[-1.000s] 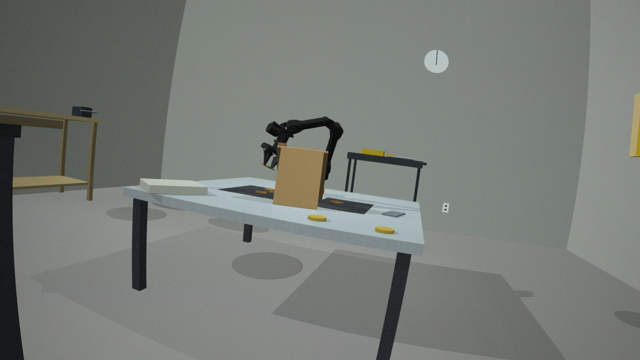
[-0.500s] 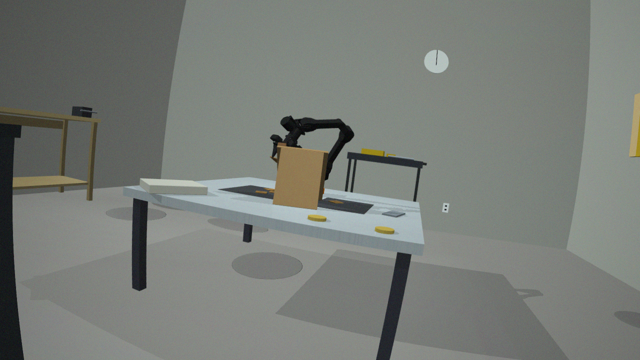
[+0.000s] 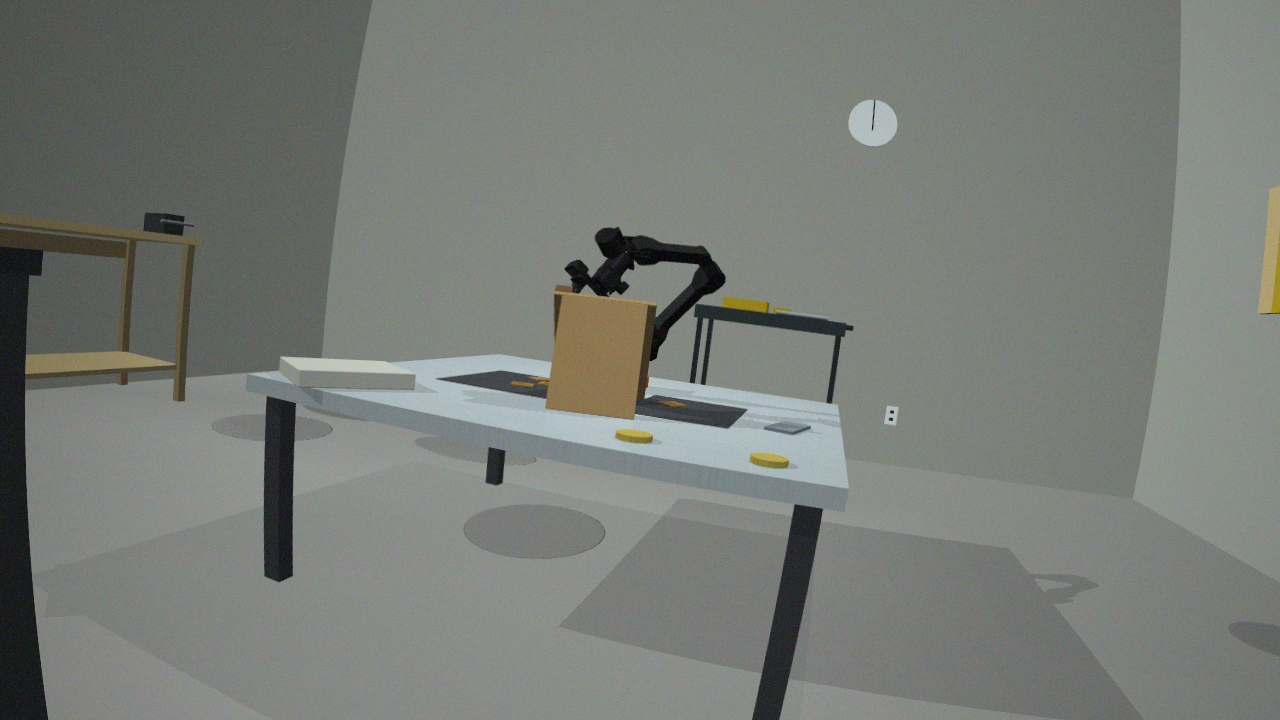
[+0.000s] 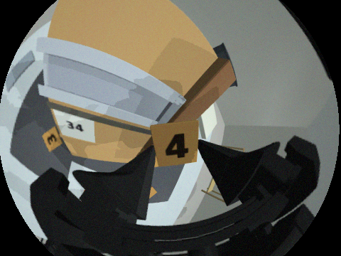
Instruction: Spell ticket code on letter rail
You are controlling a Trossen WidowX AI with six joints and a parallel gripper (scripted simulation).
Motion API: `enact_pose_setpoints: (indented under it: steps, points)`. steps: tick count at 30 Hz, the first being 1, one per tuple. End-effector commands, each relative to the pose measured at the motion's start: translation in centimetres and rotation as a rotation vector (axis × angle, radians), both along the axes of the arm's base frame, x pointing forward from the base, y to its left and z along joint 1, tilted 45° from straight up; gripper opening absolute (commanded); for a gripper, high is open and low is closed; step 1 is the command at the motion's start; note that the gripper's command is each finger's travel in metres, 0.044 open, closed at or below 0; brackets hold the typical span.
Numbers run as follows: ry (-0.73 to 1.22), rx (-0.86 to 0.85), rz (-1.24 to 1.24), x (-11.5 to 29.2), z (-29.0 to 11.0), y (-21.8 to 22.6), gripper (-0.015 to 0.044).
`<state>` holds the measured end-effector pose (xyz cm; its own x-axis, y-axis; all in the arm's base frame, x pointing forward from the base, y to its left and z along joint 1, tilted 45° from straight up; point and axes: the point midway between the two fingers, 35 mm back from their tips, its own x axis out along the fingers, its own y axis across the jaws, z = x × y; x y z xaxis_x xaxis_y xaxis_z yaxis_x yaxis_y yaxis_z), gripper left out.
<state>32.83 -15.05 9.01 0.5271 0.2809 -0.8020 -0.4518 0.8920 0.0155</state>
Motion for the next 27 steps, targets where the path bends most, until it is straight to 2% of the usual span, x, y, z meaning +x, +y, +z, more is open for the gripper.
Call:
enact_pose_setpoints:
  steps: [1,16,27]
  points:
    - [-0.017,0.046,-0.053,0.1,1.4,1.3,0.0000]
    - [-0.109,0.190,-0.200,0.1,6.7,5.1,0.0000]
    - [-0.152,0.382,-0.276,-0.8,11.2,9.7,0.0000]
